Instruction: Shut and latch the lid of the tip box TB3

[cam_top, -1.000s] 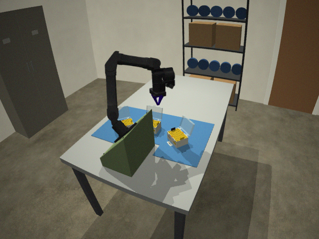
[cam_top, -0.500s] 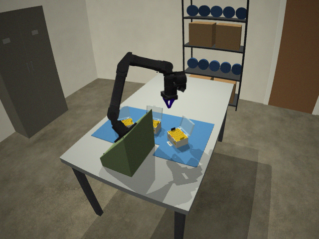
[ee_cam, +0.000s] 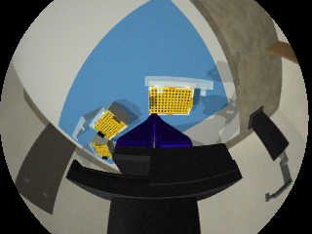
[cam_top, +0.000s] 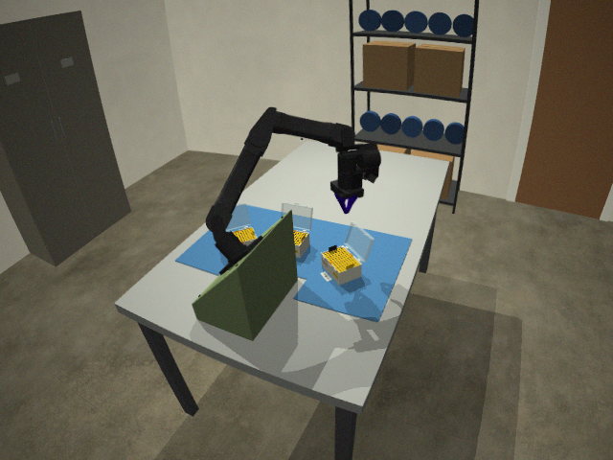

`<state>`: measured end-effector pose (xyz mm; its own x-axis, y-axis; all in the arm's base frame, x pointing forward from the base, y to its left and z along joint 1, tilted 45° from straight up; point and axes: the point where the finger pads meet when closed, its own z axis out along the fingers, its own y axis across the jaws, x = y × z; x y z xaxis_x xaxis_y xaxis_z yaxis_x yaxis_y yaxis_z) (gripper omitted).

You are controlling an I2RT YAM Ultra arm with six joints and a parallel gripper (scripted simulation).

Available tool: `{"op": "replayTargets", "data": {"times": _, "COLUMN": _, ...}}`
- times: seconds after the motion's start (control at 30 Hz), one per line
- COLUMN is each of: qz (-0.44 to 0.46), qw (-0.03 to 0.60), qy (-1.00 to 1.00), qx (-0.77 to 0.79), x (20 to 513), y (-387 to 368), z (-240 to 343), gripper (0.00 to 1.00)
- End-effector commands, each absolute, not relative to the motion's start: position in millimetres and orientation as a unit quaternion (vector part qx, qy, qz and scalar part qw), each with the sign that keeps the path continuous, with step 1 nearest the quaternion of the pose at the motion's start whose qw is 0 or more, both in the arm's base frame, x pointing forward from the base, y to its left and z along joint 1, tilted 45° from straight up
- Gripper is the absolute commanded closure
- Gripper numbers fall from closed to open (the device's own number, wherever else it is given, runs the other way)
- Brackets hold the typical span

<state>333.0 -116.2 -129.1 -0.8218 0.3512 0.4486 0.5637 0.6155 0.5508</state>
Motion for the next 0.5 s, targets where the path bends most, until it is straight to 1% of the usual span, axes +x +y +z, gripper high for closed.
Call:
{"op": "replayTargets", "data": {"times": 0.0, "qz": -0.352, "qw": 0.136, "qy": -0.888, "qx": -0.264, "x": 338.3, "y": -130.7, "z": -128.3, "gripper": 1.0}}
{"op": "replayTargets", "data": {"times": 0.47, "qz": -0.352, "qw": 0.136, "qy": -0.888, "qx": -0.264, "x": 362.5, "y": -158.2, "z": -181.7, "gripper": 1.0}}
